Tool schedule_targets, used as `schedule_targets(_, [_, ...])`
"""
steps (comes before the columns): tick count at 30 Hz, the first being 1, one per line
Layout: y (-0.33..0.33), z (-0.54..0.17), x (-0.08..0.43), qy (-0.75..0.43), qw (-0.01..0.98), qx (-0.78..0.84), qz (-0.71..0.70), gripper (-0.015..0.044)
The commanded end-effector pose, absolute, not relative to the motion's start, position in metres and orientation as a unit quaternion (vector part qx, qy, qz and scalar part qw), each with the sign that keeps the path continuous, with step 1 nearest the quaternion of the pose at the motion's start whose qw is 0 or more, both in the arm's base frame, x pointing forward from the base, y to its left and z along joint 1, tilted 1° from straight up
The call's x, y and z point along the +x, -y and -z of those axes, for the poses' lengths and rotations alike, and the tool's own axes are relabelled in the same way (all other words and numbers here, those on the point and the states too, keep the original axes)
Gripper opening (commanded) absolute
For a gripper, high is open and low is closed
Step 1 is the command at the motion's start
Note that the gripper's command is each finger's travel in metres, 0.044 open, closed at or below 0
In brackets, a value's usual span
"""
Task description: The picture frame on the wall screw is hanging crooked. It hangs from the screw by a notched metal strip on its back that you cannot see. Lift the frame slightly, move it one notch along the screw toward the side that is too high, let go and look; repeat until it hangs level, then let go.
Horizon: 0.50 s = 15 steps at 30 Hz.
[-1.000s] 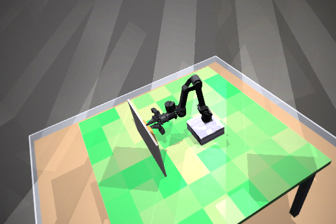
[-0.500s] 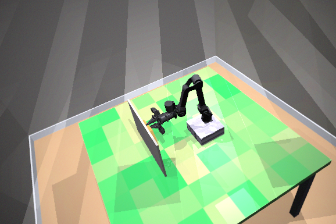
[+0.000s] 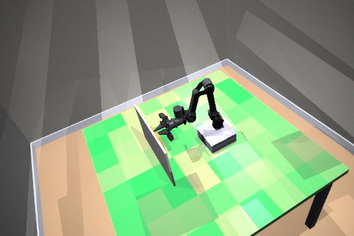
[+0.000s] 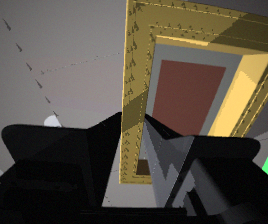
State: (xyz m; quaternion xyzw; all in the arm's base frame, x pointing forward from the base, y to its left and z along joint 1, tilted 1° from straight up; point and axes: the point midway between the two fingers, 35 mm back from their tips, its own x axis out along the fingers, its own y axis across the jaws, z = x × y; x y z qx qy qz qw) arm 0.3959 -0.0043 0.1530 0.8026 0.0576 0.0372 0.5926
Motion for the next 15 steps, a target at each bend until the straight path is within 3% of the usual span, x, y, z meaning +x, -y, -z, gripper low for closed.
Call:
schedule_targets(1, [0.0051, -0.1620, 0.3964, -0.050, 0.593, 0.802, -0.048, 0.0000])
schedule_targets(15, [0.0046, -0.1606, 0.3963, -0.050, 0.593, 0.802, -0.048, 0.0000])
